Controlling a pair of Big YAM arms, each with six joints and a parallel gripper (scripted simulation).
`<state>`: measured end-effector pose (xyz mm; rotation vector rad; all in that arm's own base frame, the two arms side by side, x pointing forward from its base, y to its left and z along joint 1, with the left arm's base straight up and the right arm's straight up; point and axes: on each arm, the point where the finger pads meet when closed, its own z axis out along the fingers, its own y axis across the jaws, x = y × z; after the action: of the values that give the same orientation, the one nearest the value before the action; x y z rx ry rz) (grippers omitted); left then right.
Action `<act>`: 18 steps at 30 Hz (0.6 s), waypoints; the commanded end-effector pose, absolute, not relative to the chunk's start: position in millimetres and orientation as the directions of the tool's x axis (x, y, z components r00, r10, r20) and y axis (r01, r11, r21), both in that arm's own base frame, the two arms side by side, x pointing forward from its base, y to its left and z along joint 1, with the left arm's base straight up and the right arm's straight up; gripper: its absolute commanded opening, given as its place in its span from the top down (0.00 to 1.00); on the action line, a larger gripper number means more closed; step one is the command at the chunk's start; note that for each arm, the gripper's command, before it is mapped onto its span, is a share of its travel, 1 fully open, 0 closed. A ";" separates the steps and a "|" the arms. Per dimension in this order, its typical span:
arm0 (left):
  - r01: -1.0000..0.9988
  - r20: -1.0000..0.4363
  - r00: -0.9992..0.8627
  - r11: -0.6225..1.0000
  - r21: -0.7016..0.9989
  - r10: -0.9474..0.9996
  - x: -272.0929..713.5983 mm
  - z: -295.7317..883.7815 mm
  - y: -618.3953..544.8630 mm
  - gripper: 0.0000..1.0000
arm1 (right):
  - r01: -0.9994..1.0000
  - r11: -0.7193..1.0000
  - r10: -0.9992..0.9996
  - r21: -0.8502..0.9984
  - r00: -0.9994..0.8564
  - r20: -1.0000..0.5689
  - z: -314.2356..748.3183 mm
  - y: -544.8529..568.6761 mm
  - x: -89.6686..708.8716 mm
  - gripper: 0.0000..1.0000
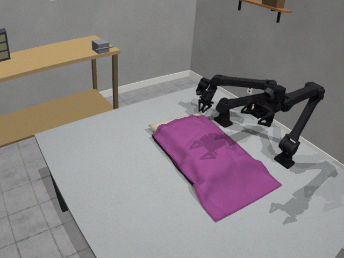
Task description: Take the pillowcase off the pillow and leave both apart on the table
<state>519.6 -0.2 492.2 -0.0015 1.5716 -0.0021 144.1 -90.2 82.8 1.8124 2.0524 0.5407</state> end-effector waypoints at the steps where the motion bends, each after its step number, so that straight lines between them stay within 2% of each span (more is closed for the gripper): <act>1: 0.010 -1.000 0.029 1.000 0.004 0.004 514.9 505.8 -6.4 0.00 | 0.857 0.107 0.993 0.504 -0.116 -0.013 82.2 -93.7 151.0 0.56; 18: 0.010 -1.000 0.029 1.000 0.004 0.004 514.9 505.8 -6.4 0.00 | 0.856 0.106 0.993 0.506 -0.116 -0.012 63.3 -92.1 162.4 0.56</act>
<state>519.6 -0.2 492.2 -0.0015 1.5716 -0.0021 155.5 -89.6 63.9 1.8153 2.0495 0.5401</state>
